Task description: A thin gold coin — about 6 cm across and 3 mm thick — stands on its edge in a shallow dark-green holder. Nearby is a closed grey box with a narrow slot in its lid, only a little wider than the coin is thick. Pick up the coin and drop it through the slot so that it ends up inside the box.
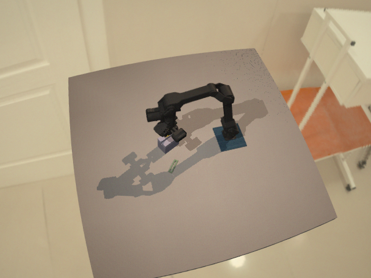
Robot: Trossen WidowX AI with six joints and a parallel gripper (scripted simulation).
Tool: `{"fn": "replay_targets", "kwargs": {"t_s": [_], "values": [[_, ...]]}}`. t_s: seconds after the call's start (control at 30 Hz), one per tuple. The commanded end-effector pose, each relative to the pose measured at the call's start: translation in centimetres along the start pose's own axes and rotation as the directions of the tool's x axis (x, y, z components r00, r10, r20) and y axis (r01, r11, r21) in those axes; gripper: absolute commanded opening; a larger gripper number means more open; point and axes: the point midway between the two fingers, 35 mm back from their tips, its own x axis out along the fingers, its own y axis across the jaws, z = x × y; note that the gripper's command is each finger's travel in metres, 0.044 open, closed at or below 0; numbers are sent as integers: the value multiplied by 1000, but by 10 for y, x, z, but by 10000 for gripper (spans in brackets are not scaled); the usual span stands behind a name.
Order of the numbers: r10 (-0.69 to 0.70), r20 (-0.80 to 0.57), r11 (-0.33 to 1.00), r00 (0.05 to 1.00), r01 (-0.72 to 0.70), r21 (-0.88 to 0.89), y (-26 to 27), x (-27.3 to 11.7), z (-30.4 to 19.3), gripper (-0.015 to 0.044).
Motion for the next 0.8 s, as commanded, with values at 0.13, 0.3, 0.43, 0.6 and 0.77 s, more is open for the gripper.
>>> {"fn": "replay_targets", "kwargs": {"t_s": [0.13,0.3,0.43,0.6,0.77], "values": [[0,0,1000,1000,0,-3,2,0,2,0],[0,0,1000,1000,0,-3,2,0,2,0],[-1,0,1000,1000,1,-7,0,-1,0,0],[-1,-1,1000,1000,1,-18,-2,-3,-3,0],[2,-4,1000,1000,-2,-8,-1,0,-2,0]]}}
